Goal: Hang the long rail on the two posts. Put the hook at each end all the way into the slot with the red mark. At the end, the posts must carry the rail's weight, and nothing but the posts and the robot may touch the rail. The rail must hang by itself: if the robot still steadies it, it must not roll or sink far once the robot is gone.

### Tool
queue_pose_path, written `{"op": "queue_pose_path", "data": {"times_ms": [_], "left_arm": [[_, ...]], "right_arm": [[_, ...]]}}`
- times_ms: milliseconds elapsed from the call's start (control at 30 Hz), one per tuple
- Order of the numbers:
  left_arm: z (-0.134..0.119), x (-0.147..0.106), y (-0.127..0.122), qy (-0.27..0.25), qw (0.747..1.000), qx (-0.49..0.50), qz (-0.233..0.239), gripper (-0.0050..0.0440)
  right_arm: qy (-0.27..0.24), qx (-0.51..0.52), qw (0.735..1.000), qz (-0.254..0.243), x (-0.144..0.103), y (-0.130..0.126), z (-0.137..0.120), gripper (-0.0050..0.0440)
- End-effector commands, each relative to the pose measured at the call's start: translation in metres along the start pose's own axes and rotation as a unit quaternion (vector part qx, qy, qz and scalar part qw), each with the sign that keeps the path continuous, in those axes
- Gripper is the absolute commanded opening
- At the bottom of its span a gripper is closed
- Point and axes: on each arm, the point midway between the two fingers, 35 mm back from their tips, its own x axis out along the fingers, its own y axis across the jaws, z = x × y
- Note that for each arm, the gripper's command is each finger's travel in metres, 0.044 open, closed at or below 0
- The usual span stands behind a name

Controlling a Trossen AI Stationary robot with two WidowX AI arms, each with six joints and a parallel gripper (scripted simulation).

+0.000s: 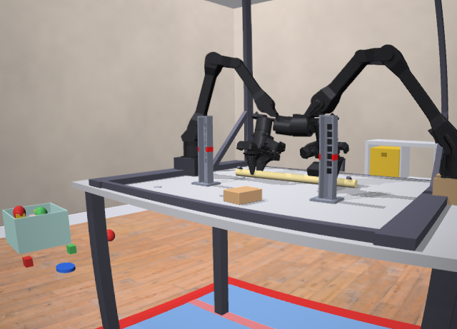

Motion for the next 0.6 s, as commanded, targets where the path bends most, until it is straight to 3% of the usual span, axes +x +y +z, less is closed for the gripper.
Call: {"op": "queue_pose_path", "data": {"times_ms": [0,100,500,533,567], "left_arm": [[0.005,-0.0077,-0.0032,-0.013,1.0,0.006,-0.002,-0.005],[0.005,-0.0077,-0.0032,-0.013,1.0,0.006,-0.002,-0.005],[0.005,-0.0077,-0.0032,-0.013,1.0,0.006,-0.002,-0.005],[0.005,-0.0077,-0.0032,-0.013,1.0,0.006,-0.002,-0.005],[0.005,-0.0077,-0.0032,-0.013,1.0,0.006,-0.002,0.0024]], "right_arm": [[-0.007,0.002,1.0,0.003,-0.0033,0.0,0.0028,0.0146],[-0.007,0.002,1.0,0.003,-0.0033,0.0,0.0028,0.0146],[-0.007,0.002,1.0,0.003,-0.0033,0.0,0.0028,0.0066],[-0.007,0.002,1.0,0.003,-0.0033,0.0,0.0028,0.0042],[-0.007,0.002,1.0,0.003,-0.0033,0.0,0.0028,0.0018]]}}
